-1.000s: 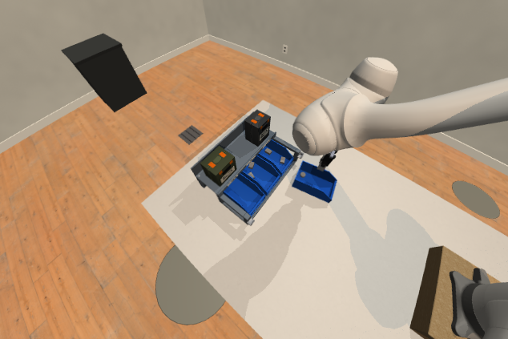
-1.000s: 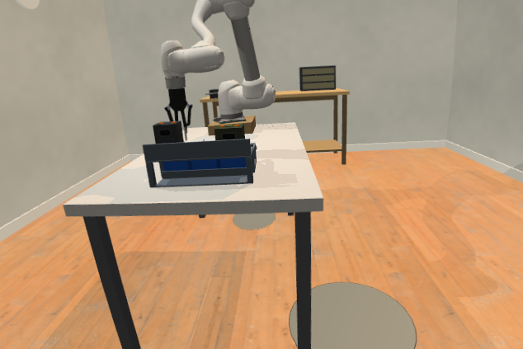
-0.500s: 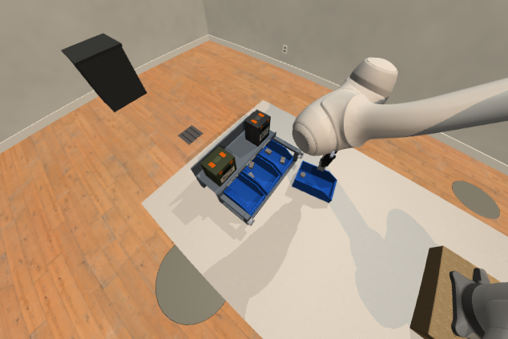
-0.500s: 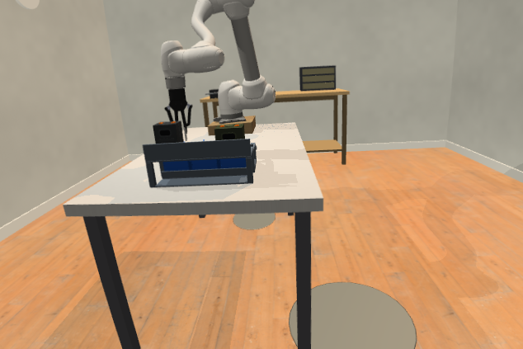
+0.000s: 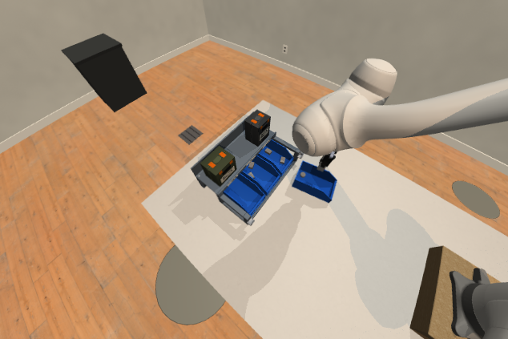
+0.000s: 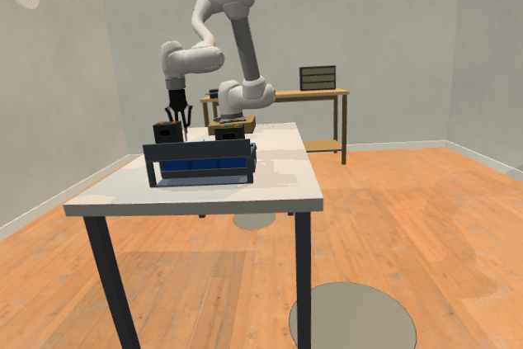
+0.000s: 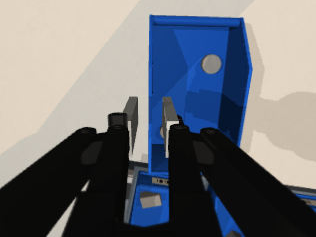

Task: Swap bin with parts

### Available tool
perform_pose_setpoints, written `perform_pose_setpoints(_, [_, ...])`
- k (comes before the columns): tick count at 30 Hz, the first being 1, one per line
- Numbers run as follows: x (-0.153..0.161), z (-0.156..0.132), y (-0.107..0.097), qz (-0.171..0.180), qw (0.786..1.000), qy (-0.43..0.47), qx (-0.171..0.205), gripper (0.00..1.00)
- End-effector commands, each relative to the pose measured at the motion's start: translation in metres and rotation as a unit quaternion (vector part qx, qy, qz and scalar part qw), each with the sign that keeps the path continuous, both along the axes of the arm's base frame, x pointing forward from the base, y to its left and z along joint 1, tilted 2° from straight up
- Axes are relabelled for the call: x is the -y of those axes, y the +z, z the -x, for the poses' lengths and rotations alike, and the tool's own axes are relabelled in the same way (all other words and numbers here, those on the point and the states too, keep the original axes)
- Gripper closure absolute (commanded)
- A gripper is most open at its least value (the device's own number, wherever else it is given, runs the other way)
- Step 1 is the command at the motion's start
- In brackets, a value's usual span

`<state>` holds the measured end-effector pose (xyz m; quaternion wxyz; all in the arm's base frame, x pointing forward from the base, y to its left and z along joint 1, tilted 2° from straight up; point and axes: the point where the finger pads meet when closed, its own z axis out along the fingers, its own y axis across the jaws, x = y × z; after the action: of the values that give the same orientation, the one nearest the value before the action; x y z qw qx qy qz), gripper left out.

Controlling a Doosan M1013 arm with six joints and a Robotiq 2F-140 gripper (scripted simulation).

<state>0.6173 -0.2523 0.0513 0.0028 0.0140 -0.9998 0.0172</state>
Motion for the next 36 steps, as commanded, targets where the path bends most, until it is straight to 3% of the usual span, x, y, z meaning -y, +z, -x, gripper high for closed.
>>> perform_pose_setpoints(1, [0.0,0.0,-0.003,0.0,1.0,0.0,0.0,0.76])
perform_pose_setpoints(36, [0.001,0.0,-0.041,0.0,1.0,0.0,0.0,0.76])
